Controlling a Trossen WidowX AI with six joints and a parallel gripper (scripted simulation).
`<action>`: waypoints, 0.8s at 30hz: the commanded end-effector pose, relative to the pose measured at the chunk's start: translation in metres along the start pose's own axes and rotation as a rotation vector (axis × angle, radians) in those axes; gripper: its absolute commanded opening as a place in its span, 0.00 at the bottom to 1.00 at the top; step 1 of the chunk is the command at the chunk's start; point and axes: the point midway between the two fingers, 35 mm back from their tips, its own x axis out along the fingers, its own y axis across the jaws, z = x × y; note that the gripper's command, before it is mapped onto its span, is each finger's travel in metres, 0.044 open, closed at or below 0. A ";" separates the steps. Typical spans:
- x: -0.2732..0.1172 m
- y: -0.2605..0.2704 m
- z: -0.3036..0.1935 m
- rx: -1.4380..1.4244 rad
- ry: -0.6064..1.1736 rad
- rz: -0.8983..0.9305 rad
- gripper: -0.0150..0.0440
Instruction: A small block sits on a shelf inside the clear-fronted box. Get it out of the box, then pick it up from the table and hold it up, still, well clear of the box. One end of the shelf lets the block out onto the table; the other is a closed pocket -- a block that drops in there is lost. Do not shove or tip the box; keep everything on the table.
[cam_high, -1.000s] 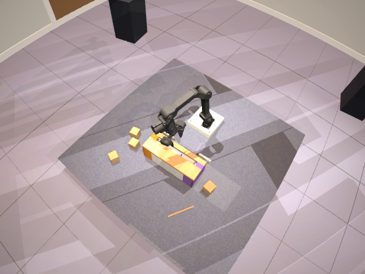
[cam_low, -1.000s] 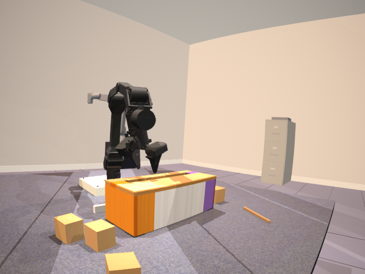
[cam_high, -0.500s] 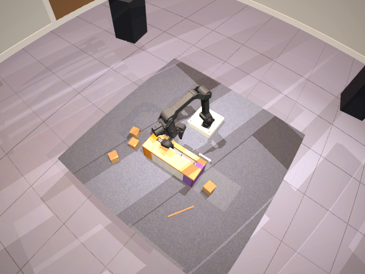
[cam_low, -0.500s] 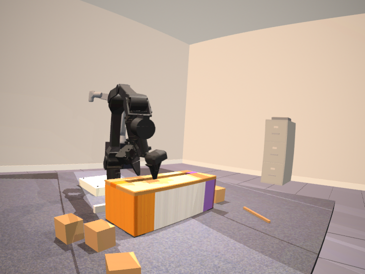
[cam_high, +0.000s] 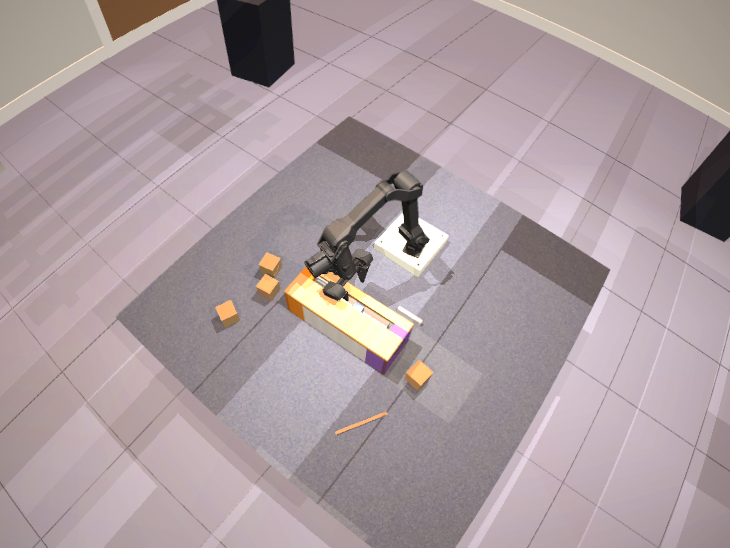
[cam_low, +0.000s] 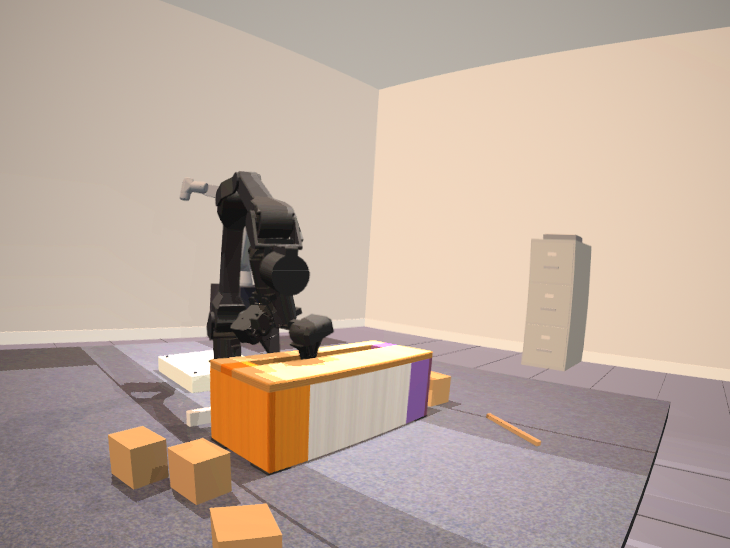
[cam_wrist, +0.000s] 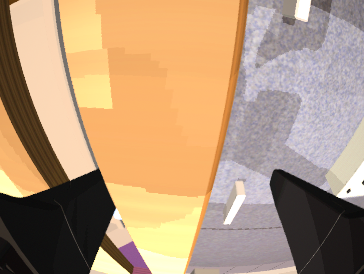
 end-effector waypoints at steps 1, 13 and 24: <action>0.010 -0.002 0.001 0.005 0.007 -0.006 0.93; 0.013 -0.002 -0.002 0.000 0.001 -0.001 0.93; 0.023 -0.002 -0.028 0.001 0.003 -0.002 0.93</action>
